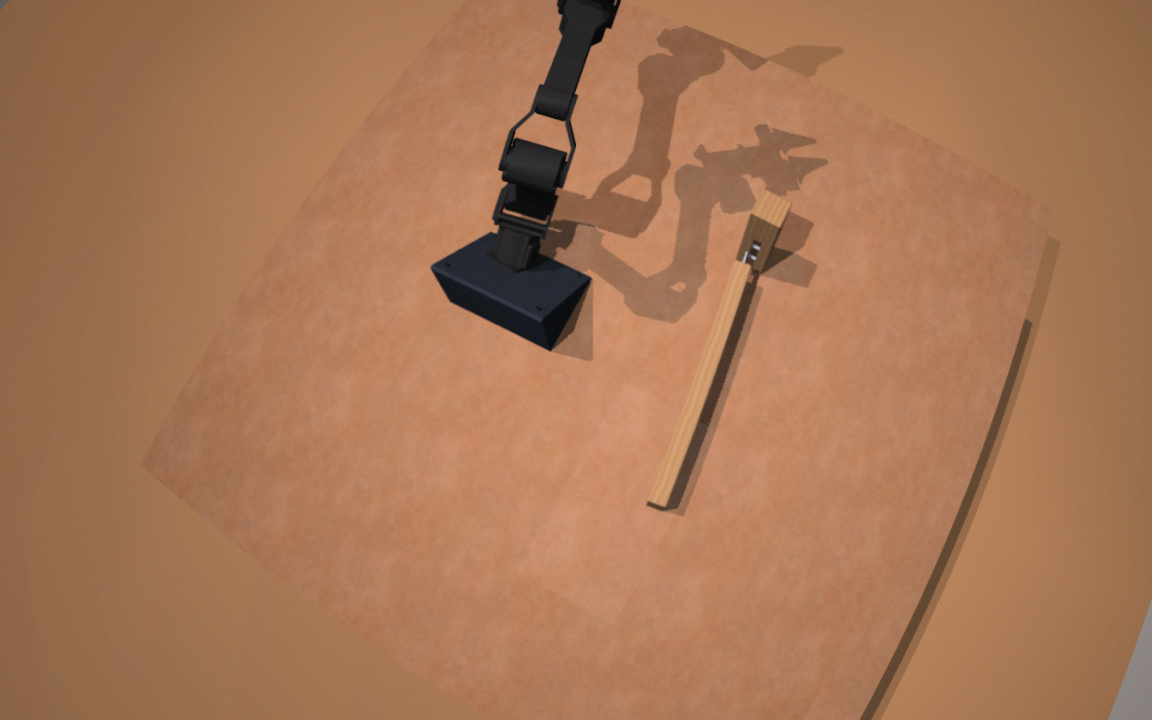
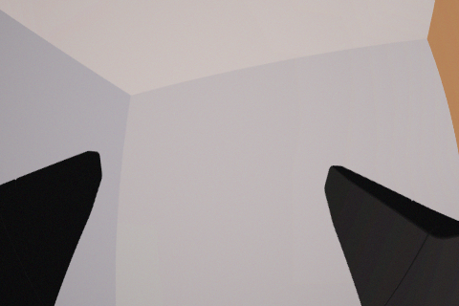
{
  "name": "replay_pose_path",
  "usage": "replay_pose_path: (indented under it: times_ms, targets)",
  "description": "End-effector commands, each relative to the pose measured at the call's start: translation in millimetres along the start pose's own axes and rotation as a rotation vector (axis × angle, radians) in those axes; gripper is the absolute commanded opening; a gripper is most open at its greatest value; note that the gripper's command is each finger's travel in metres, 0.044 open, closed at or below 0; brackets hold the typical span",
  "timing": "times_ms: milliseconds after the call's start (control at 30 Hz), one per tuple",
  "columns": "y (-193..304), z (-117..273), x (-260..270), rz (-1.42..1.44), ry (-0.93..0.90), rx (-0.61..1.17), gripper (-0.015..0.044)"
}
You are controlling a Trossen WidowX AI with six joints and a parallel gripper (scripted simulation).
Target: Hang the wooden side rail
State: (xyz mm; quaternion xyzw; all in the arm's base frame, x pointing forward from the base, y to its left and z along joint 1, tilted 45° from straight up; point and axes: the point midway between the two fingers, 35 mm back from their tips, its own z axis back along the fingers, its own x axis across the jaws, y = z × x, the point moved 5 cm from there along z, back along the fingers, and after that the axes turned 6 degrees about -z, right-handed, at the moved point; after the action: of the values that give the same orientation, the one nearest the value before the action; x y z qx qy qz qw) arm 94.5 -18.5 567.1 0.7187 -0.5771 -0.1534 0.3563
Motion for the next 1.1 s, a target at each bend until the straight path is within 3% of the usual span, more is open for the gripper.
replay_pose_path:
  times_ms: [0,267,500,800,1067]
  targets:
    - [1,0,-1,0.009,-0.002,0.004,0.0426]
    - [33,5,-58,0.403,-0.023,0.160,0.0440]
    - [22,-5,-114,0.712,0.054,0.218,0.0440]
    - [-36,-26,-166,1.021,0.240,0.175,0.0440]
    - [-118,-41,-179,1.197,0.455,0.026,0.0440]
